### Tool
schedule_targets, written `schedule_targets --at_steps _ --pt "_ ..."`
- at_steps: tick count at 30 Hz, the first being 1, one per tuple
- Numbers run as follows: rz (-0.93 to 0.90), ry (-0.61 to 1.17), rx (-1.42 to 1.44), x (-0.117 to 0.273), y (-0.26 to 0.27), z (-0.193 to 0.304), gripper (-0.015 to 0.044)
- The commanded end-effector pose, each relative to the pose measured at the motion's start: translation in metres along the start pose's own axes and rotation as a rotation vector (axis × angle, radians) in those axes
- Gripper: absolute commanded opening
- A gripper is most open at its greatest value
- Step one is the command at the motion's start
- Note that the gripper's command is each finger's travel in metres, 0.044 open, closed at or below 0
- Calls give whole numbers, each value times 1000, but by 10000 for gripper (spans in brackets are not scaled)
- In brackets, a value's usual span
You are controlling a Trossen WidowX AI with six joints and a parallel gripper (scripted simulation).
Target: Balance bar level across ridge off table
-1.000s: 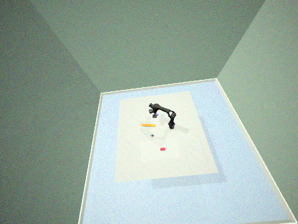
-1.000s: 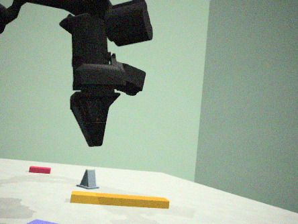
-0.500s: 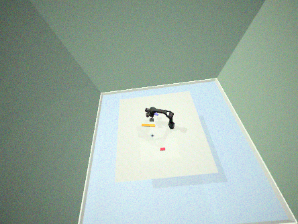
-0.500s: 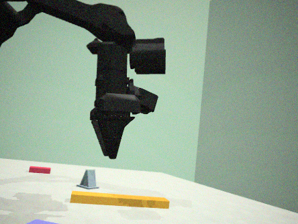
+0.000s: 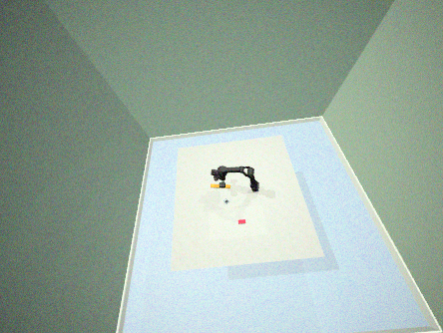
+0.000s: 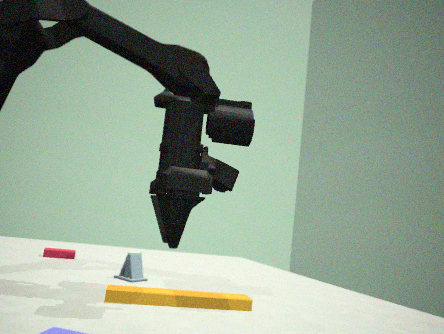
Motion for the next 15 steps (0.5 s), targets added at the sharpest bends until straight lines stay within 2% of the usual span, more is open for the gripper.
schedule_targets --at_steps 1,6,15 --pt "10 27 -15 -6 16 -3 315" --pt "13 35 -19 -11 23 -5 315" --pt "13 35 -19 -53 22 -3 315"
Point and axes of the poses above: the point midway between the two fingers, 35 mm back from their tips, its own x axis back along the fingers, its own y axis across the jaws, z = x × y, the point moved 5 cm from there along x, back along the fingers, and after that the axes turned 2 degrees about -x, right-handed, at the moved point
